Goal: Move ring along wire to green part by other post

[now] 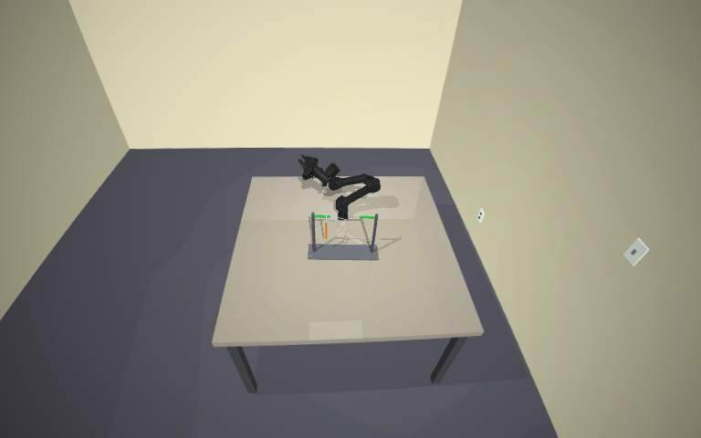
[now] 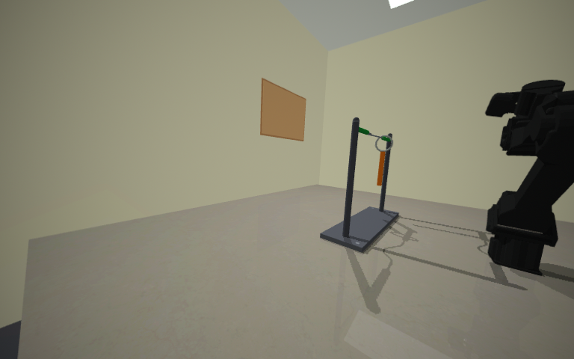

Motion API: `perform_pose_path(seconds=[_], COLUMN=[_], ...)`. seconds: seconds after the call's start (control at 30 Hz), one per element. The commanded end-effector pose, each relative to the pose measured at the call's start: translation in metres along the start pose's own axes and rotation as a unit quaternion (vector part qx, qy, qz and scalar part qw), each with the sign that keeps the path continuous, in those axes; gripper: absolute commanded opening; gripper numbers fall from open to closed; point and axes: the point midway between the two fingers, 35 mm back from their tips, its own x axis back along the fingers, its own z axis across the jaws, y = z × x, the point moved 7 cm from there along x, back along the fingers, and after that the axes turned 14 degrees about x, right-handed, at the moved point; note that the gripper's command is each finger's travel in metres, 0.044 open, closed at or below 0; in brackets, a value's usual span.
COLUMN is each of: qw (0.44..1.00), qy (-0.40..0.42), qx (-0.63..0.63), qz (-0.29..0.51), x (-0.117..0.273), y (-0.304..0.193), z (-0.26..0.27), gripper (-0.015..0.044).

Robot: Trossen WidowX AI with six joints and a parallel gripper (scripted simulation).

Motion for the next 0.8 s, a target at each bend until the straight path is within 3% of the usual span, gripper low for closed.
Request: perform_pose_path(seconds=[0.0,0.27,0.5,0.77], qw=[1.0,0.959,0.843,0.629], qy=[-0.003,-0.135,-0.207,-0.206], qx=[-0.005,-0.221,-0.415,-0.585], qz=[-0.002,-0.117,-0.271,-0.469], x=[0.0,0.019,0.05,0.097], y=[0.001,0.04,0.074,0.104], z=[-0.001,-0.032,-0.059,-0.083], gripper=[0.0374,0.0164,0.016,0.016])
